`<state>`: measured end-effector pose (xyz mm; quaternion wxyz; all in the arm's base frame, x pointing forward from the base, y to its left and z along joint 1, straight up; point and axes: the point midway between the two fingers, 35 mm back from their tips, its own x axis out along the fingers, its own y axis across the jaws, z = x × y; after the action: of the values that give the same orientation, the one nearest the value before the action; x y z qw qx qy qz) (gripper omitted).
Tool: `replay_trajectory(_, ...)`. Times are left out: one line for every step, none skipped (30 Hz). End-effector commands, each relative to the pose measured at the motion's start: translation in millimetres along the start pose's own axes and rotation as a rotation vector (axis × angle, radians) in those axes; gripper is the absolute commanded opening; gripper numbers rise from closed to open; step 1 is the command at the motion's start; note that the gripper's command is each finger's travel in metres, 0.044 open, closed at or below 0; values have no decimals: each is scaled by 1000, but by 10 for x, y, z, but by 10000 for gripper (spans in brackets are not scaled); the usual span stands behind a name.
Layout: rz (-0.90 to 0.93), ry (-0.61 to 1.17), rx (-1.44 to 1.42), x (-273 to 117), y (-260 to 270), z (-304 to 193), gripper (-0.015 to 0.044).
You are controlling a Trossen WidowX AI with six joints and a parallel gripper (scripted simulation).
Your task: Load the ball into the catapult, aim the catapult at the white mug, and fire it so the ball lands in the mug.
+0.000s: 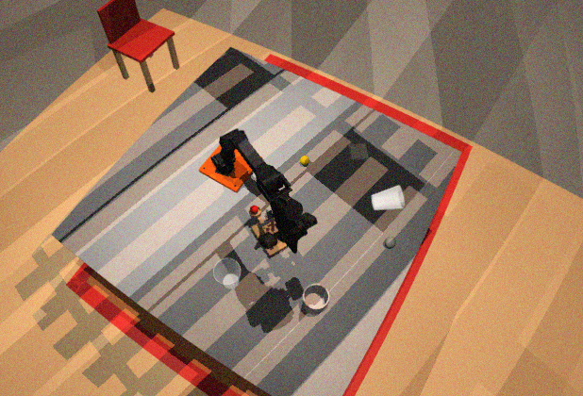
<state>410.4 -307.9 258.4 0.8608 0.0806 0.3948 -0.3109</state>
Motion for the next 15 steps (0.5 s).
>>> replay_trajectory(-4,66,-83,19,140,-185,0)
replay_trajectory(-5,84,-106,20,175,-236,0)
replay_trajectory(-6,102,-128,21,210,-287,0)
replay_trajectory(-7,120,-151,20,243,-338,0)
replay_trajectory(-8,138,-175,19,276,-390,0)
replay_trajectory(-8,155,-198,16,308,-441,0)
replay_trajectory(-9,173,-222,13,339,-492,0)
replay_trajectory(-10,191,-246,9,370,-544,0)
replay_trajectory(-10,208,-271,4,399,-595,0)
replay_trajectory(-10,226,-295,-3,428,-647,0)
replay_trajectory(-11,243,-320,-9,455,-698,0)
replay_trajectory(-11,261,-345,-17,482,-749,0)
replay_trajectory(-11,278,-370,-26,508,-801,0)
replay_trajectory(-11,295,-396,-35,533,-852,0)
replay_trajectory(-11,312,-421,-45,557,-902,0)
